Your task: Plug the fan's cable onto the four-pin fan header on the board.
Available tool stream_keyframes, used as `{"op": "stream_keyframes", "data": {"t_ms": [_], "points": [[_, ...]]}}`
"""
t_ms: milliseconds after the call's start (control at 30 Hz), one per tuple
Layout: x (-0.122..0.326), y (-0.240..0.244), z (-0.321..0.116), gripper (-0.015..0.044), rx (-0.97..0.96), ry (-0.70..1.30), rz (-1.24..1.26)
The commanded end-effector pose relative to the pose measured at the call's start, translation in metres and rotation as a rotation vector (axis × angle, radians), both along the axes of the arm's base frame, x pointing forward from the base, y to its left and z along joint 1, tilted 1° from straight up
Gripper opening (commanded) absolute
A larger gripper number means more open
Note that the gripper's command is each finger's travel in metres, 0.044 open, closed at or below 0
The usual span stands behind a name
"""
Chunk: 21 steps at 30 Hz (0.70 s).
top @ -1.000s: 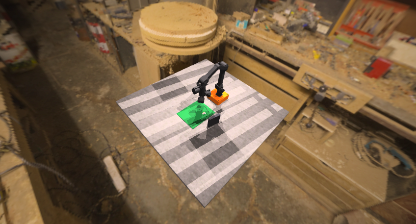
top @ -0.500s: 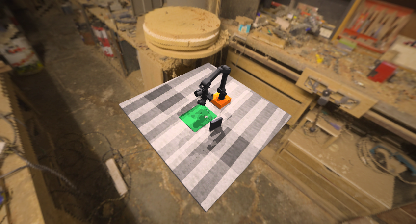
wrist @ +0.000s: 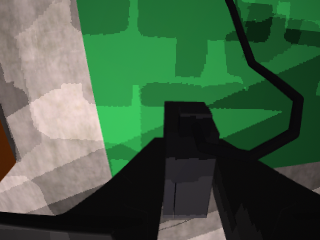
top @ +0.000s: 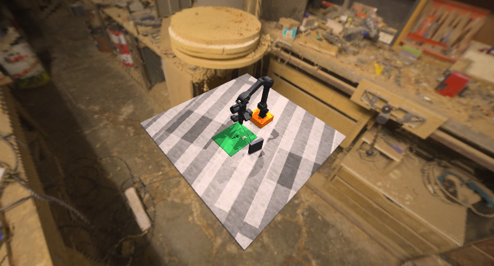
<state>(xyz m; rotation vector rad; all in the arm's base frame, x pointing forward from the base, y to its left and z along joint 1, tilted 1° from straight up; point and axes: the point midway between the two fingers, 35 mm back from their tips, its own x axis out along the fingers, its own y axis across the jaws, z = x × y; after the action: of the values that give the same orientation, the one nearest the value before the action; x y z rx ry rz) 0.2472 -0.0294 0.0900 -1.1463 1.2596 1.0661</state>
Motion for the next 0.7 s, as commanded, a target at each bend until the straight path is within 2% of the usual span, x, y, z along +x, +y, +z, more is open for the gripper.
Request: {"op": "stream_keyframes", "data": {"t_ms": [0,667], "points": [[-0.0007,0.0006,0.0,0.0,0.011,-0.002,-0.137],[-0.0014,-0.0005,0.0,0.0,0.037,-0.02,-0.834]]}}
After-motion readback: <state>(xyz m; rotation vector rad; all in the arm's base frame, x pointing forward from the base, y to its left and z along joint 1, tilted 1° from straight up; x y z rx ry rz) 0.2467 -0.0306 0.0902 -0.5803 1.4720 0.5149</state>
